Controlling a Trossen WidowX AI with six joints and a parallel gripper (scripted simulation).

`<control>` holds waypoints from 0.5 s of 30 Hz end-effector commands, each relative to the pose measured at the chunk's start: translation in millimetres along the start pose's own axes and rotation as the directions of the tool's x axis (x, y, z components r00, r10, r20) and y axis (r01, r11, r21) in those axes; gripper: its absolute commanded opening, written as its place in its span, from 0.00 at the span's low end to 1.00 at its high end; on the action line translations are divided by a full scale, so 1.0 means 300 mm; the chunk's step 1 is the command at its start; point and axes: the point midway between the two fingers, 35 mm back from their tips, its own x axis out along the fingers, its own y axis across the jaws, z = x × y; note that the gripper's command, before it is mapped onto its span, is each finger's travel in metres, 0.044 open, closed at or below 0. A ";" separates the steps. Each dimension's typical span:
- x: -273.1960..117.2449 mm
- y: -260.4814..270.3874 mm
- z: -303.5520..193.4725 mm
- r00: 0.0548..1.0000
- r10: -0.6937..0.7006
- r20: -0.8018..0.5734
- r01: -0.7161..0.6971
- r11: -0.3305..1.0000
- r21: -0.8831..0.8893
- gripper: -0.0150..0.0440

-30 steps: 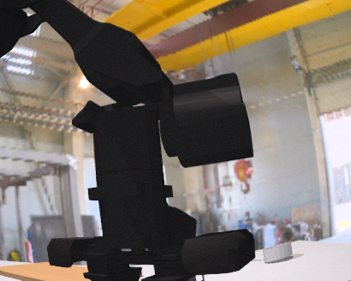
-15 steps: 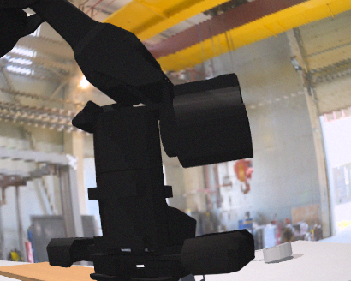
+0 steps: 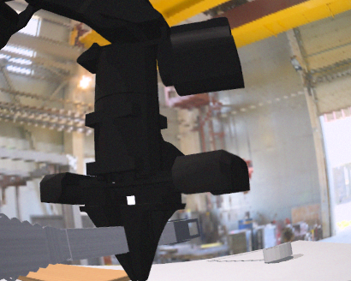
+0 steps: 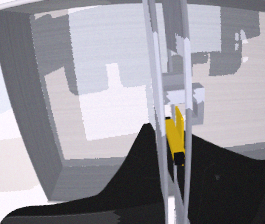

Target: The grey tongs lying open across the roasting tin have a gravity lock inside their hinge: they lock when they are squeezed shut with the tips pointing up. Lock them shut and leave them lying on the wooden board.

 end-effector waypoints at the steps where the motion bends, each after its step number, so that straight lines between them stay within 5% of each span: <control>1: -0.113 -0.004 0.000 1.000 -0.022 0.001 0.022 1.000 0.001 0.00; 15: -0.102 0.004 0.047 1.000 -0.018 0.002 0.018 0.999 0.038 0.00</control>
